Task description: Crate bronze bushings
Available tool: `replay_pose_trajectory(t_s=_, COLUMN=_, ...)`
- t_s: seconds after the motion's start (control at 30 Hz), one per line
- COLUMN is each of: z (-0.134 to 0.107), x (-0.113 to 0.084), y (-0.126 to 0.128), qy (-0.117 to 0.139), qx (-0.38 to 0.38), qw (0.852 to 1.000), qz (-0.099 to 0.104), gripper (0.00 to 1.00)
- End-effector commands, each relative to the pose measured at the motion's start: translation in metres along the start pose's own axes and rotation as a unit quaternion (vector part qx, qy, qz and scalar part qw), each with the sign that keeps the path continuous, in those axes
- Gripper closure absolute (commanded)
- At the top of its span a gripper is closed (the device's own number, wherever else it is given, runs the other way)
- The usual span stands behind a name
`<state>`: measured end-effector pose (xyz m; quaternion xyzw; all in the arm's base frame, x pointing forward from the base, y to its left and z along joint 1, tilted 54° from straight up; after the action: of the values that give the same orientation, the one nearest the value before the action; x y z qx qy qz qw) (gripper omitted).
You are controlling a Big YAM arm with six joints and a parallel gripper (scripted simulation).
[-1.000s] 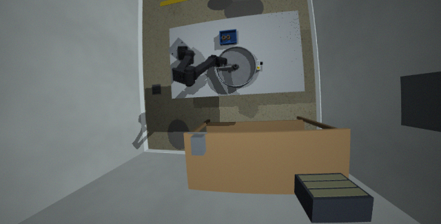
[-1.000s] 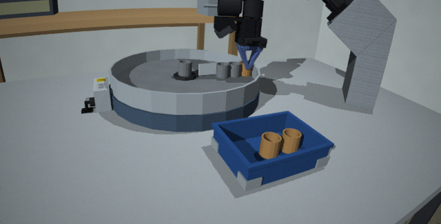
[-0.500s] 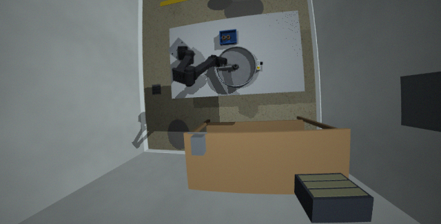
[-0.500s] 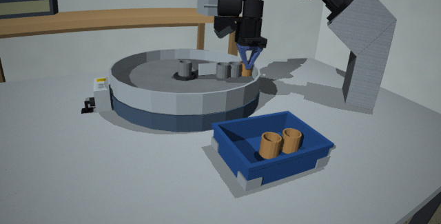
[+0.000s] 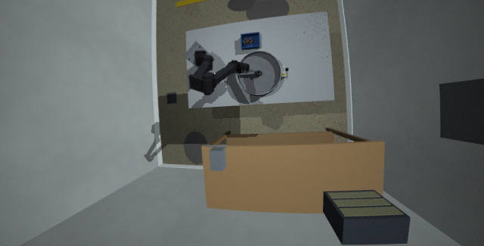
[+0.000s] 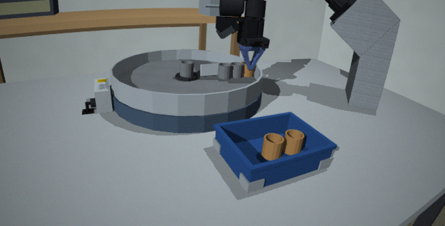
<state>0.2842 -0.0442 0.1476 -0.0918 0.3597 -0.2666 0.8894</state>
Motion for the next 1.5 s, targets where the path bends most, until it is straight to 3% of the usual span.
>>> replay_pose_trajectory(t_s=0.0, z=0.004, x=-0.008, y=0.001, qy=-0.010, qx=0.003, qw=1.000, qz=0.000, gripper=1.00)
replay_pose_trajectory(t_s=0.2, z=0.002, x=-0.026, y=0.001, qy=-0.009, qx=0.004, qw=1.000, qz=0.000, gripper=1.00)
replay_pose_trajectory(t_s=0.47, z=0.014, x=-0.066, y=0.000, qy=-0.018, qx=0.012, qw=1.000, qz=0.002, gripper=1.00)
replay_pose_trajectory(t_s=0.73, z=0.014, x=-0.083, y=0.000, qy=-0.018, qx=0.013, qw=1.000, qz=0.003, gripper=1.00)
replay_pose_trajectory(t_s=1.47, z=0.009, x=-0.079, y=-0.002, qy=-0.008, qx=0.012, qw=1.000, qz=-0.004, gripper=1.00)
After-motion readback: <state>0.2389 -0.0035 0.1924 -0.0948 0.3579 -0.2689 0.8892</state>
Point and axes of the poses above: the point where the finger pads meet when closed, its own x axis out along the fingers, its own y axis across the jaws, z = x × y, the point moved 10 cm from there along -x, back along the fingers, and after that the axes turned 9 degrees about x, right-handed, at the moved point
